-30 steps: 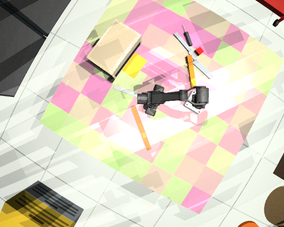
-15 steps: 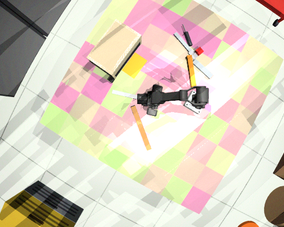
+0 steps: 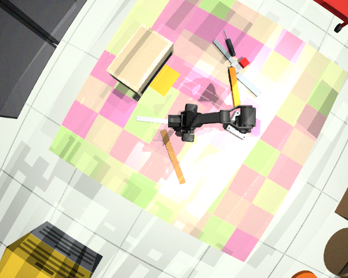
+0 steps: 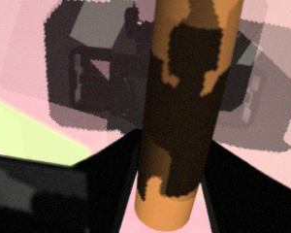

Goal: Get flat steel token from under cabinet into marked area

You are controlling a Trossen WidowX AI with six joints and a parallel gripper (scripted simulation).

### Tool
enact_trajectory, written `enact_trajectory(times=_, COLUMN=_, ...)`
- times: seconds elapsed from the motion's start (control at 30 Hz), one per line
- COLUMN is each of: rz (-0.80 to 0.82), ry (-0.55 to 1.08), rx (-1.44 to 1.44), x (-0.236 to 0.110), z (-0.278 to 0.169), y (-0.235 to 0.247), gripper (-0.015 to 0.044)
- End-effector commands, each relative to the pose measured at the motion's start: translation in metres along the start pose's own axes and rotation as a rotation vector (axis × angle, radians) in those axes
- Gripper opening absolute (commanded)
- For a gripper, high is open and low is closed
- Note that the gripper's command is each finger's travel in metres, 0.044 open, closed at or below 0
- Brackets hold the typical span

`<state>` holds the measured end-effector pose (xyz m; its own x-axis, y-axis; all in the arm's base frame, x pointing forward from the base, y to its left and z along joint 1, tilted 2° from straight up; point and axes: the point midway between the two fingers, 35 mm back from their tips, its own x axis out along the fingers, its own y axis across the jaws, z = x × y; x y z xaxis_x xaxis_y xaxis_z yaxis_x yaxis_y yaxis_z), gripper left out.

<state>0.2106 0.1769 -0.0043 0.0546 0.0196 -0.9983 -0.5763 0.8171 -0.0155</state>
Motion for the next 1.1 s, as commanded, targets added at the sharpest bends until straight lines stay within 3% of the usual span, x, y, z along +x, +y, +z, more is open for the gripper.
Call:
enact_trajectory(times=0.0, rz=0.001, ry=-0.002, rx=-0.042, x=0.0, z=0.0, y=0.0, gripper=0.0)
enact_trajectory(times=1.07, rz=-0.002, ry=-0.002, rx=-0.087, x=0.0, z=-0.005, y=-0.031, gripper=0.0)
